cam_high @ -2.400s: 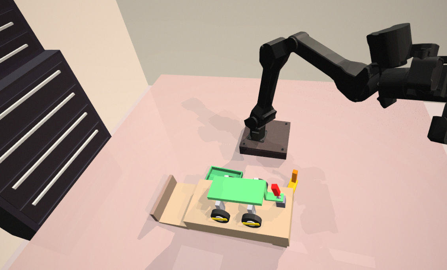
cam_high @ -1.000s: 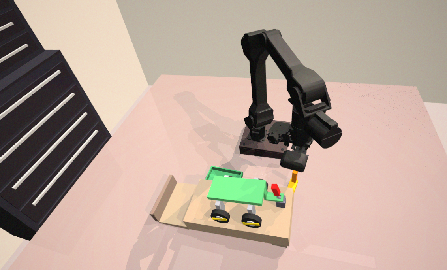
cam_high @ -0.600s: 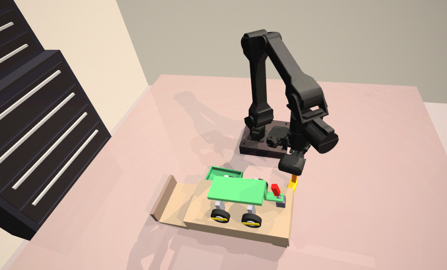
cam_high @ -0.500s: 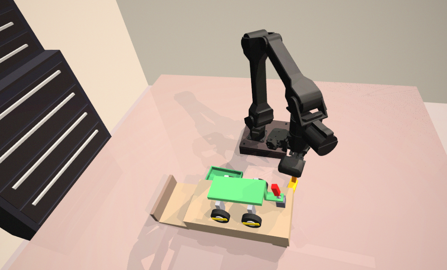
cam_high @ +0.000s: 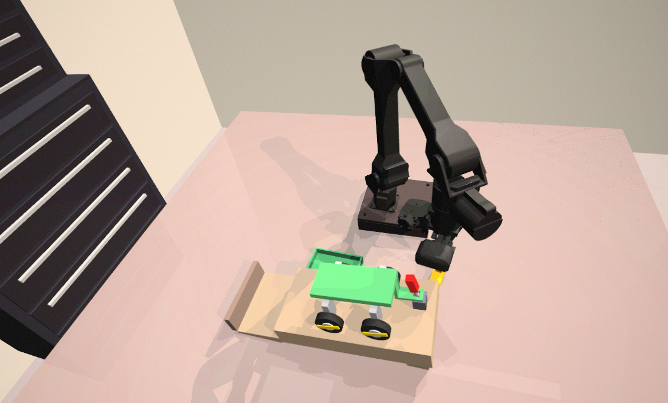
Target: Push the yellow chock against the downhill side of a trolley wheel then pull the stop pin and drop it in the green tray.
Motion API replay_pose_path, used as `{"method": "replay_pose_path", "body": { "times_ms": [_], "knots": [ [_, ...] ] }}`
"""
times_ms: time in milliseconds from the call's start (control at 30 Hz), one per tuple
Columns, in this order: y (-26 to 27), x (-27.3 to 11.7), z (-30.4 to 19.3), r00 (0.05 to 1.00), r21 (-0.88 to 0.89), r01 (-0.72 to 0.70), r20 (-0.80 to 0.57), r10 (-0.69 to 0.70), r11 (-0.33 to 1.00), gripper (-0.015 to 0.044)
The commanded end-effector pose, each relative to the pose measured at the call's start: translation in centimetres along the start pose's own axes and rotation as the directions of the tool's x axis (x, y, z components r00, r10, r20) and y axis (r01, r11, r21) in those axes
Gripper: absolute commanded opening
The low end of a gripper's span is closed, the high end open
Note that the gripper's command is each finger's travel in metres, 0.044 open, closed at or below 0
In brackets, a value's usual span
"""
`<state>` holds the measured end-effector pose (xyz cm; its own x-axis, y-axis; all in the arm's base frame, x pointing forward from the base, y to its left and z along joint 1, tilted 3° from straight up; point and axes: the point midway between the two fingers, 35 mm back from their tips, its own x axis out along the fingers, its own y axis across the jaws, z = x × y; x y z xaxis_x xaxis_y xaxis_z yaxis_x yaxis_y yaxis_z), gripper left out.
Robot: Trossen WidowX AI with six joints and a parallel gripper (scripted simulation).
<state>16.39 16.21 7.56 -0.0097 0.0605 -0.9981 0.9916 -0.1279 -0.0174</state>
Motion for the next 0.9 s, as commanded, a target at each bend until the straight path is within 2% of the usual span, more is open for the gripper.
{"method": "replay_pose_path", "body": {
  "times_ms": [0, 867],
  "knots": [
    [-0.1, 0.9, 0.1, 1.0, 0.004, 0.009, 0.006, -0.009, 1.0, 0.019],
    [-0.1, 3.6, 0.1, 1.0, 0.004, 0.009, 0.006, -0.009, 1.0, 0.019]
  ]
}}
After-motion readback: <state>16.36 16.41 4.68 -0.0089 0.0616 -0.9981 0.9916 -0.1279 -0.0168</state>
